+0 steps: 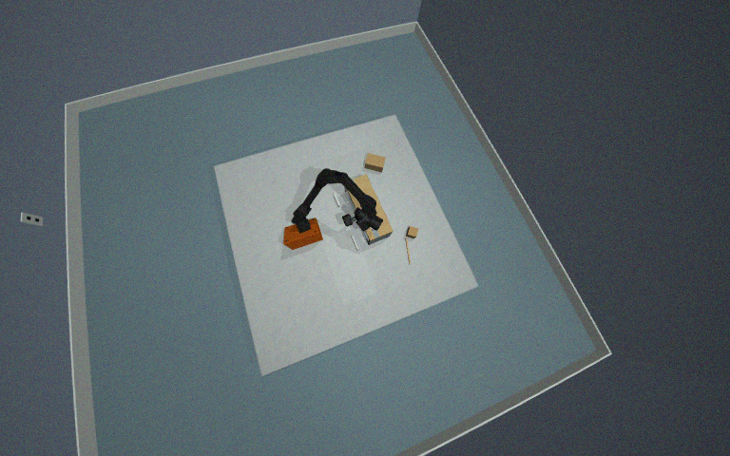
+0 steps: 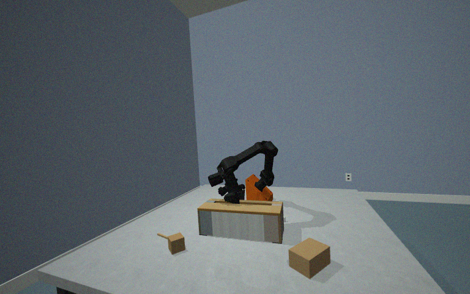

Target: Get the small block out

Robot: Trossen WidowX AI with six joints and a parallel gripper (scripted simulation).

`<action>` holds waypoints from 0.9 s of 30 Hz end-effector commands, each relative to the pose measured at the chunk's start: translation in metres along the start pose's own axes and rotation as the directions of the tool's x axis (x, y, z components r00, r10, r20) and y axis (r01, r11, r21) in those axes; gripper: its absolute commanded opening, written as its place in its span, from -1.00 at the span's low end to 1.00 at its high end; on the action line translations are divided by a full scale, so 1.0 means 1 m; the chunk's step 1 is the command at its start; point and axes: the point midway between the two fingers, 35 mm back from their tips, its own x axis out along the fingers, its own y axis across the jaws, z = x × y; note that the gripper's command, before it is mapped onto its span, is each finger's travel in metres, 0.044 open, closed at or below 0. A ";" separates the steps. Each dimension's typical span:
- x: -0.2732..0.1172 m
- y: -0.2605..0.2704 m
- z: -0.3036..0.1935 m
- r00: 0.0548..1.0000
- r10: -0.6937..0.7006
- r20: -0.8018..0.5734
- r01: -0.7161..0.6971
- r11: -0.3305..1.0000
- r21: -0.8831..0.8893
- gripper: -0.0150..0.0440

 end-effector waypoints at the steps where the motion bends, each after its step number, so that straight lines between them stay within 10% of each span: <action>1: 0.003 0.000 -0.008 1.000 0.000 -0.001 0.000 1.000 -0.001 0.86; 27: 0.017 0.001 -0.048 1.000 0.000 -0.003 0.000 1.000 0.000 0.86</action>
